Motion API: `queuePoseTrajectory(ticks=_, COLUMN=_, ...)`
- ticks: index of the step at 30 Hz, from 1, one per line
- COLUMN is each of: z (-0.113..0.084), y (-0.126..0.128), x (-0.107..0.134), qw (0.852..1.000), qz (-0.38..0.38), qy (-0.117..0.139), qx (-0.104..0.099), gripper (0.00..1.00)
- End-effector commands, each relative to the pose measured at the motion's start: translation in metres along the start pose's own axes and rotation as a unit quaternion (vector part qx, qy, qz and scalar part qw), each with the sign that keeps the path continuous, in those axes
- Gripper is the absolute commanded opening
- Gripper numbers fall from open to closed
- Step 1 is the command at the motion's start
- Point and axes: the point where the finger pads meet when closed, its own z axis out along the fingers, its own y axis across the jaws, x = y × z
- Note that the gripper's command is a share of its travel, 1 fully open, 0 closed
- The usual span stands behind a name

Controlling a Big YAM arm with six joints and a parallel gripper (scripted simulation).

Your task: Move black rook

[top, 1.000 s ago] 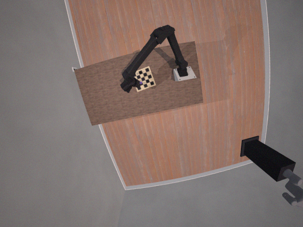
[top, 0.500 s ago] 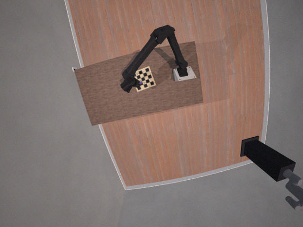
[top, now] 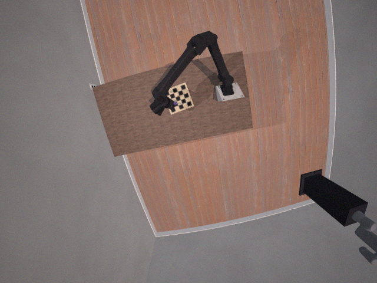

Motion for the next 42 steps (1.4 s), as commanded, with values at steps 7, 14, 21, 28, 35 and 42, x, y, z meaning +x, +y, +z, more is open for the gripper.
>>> queuePoseTrajectory(ticks=7, z=-0.018, y=-0.017, x=-0.014, qw=0.999, qz=0.022, qy=-0.022, qx=0.008, gripper=1.0)
queuePoseTrajectory(ticks=14, z=-0.018, y=-0.017, x=-0.014, qw=0.999, qz=0.023, qy=-0.022, qx=0.008, gripper=1.0)
queuePoseTrajectory(ticks=21, z=-0.007, y=-0.021, x=-0.014, qw=0.997, qz=0.073, qy=-0.02, qx=0.005, gripper=1.0)
queuePoseTrajectory(ticks=28, z=0.023, y=-0.006, x=-0.005, qw=0.965, qz=0.262, qy=-0.005, qx=0.001, gripper=1.0)
queuePoseTrajectory(ticks=35, z=0.027, y=-0.02, x=-0.011, qw=0.911, qz=0.411, qy=-0.014, qx=-0.001, gripper=1.0)
queuePoseTrajectory(ticks=42, z=0.052, y=-0.011, x=-0.004, qw=0.83, qz=0.557, qy=-0.011, qx=-0.002, gripper=1.0)
